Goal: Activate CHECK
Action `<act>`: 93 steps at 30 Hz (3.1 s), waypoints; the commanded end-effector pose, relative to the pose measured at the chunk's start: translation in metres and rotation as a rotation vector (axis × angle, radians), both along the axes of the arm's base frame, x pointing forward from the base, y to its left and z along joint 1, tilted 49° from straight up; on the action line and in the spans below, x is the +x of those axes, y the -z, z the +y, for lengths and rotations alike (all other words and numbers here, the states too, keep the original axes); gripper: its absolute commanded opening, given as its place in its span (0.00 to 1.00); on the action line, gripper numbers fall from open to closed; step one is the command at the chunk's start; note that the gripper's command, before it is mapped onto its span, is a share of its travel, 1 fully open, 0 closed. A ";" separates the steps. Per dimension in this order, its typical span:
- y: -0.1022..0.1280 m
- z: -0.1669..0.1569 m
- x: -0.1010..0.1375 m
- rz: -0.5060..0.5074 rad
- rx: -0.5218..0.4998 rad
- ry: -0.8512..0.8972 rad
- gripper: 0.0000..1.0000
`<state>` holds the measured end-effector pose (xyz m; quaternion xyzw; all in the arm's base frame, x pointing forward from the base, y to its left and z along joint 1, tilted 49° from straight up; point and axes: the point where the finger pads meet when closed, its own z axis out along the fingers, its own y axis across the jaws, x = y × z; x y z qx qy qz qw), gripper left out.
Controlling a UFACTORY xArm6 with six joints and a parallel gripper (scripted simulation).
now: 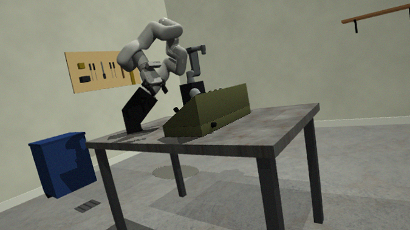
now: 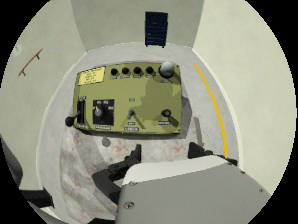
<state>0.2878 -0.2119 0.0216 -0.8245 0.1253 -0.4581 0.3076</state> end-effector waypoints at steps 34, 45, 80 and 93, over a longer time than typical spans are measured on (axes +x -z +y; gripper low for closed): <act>0.001 -0.002 0.000 -0.006 -0.008 -0.001 1.00; 0.001 -0.002 0.000 -0.006 -0.008 -0.001 1.00; -0.002 -0.005 -0.007 -0.006 -0.008 -0.001 1.00; -0.014 -0.016 -0.032 -0.006 -0.008 -0.001 1.00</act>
